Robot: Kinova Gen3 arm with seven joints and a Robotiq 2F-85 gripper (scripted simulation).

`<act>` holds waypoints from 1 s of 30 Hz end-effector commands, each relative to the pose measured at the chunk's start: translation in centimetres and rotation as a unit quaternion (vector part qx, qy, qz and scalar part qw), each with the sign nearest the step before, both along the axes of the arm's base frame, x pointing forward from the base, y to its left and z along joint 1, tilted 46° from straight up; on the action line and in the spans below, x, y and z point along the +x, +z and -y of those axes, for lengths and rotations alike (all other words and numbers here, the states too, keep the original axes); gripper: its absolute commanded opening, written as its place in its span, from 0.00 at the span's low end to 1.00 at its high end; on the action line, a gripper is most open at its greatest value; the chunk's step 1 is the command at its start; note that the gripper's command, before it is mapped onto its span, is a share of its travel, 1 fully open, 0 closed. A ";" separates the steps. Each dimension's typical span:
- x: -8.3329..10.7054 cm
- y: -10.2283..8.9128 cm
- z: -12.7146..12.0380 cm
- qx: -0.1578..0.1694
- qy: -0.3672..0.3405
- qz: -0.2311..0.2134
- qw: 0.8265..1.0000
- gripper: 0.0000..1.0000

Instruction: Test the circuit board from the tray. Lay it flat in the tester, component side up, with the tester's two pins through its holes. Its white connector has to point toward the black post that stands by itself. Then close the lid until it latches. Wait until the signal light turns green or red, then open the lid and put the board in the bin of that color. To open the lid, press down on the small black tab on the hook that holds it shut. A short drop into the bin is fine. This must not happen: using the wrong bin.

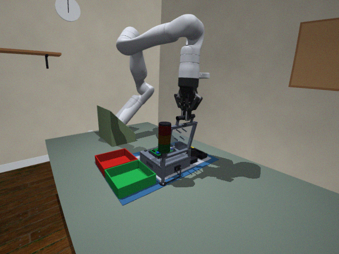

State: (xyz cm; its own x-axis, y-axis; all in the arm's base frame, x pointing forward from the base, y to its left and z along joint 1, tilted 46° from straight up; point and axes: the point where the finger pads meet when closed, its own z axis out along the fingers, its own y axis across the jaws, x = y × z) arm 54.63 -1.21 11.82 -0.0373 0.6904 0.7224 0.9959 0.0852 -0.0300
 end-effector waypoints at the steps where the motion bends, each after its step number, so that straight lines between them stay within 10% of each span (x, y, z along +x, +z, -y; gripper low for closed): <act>1: -0.6 0.2 0.2 0.000 0.003 -0.001 1.000 0.00; 30: -5.4 0.5 0.8 0.000 0.003 -0.001 1.000 0.00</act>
State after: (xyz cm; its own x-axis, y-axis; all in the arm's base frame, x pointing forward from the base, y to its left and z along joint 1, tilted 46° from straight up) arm 50.69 -1.92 12.29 -0.0341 0.6913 0.7218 0.9974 0.0699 -0.0198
